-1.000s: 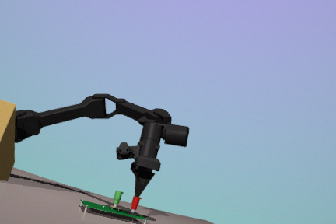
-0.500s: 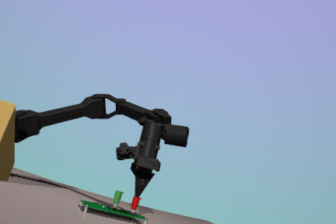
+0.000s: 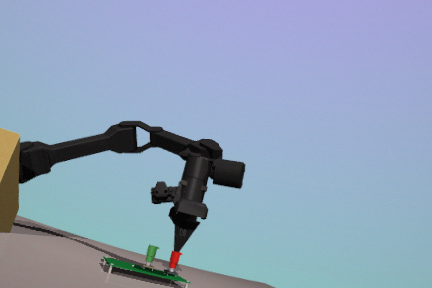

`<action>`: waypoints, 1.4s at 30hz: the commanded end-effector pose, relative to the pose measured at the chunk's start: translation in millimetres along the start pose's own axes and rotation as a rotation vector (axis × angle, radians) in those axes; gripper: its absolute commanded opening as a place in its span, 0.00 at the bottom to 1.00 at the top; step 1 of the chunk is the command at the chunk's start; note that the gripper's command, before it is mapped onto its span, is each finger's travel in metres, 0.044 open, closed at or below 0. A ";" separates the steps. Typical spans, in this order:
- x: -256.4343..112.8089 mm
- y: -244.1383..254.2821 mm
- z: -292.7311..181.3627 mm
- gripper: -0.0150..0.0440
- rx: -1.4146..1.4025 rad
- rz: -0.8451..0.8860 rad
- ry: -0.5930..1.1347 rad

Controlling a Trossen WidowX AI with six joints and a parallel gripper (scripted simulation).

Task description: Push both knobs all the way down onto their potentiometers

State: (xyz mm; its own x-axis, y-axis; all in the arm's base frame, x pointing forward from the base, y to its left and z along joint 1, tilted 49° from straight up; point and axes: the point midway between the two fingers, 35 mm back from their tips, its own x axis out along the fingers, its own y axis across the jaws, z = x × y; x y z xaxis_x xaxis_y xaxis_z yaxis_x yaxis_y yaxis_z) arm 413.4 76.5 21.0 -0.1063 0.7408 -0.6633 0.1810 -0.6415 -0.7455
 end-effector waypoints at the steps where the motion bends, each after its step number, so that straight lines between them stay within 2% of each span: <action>1: -2.4 -0.8 -0.8 0.25 -0.007 -0.006 -0.006; 10: -15.8 -0.8 -0.5 0.25 -0.007 -0.006 -0.006; 19: -10.7 -1.6 1.1 0.65 -0.006 -0.007 -0.008; 27: -34.9 12.7 78.6 1.00 0.000 0.007 -0.008; 36: -36.7 9.3 183.5 1.00 0.001 -0.003 -0.013; 42: -35.6 8.1 191.5 1.00 0.001 -0.004 -0.013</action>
State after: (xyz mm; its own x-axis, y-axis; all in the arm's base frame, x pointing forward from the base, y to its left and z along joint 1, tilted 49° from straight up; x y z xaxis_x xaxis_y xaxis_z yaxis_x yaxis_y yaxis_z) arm 237.7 7.5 25.7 -0.1233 0.7443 -0.6563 0.1677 -0.6362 -0.7530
